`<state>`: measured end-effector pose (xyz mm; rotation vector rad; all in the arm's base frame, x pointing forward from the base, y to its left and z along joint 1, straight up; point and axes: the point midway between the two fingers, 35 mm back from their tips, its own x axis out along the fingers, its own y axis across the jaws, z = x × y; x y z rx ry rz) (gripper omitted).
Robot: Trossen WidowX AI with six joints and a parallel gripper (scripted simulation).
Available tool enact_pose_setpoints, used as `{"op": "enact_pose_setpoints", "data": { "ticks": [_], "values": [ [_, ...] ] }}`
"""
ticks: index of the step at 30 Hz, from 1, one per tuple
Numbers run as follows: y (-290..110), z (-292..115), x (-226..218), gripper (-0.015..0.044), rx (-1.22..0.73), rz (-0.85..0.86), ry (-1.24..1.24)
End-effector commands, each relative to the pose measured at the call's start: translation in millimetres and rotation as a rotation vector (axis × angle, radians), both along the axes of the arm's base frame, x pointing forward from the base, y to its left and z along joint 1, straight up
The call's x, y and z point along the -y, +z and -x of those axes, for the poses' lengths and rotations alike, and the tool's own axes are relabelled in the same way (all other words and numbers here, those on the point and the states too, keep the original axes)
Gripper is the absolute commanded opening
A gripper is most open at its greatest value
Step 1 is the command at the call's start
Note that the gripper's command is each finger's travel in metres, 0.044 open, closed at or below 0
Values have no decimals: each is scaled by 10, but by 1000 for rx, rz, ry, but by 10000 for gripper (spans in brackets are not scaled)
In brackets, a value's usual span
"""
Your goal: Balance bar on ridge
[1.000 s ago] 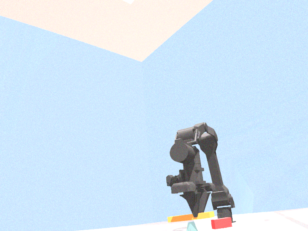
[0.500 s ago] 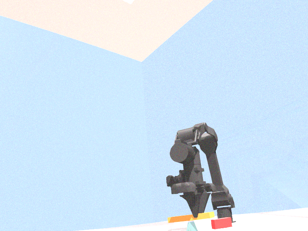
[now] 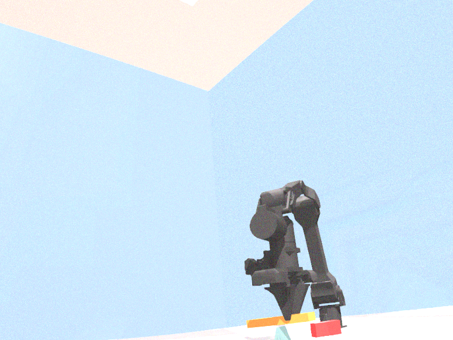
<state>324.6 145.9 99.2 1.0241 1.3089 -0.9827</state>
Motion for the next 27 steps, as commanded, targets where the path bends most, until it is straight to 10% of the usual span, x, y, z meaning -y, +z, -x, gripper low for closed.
{"op": "enact_pose_setpoints", "data": {
  "ticks": [1, 27],
  "values": [
    [-6, 0, -4, 0, 0, -3, 0],
    [-28, 3, -6, 0, 0, -3, 0]
  ]
}}
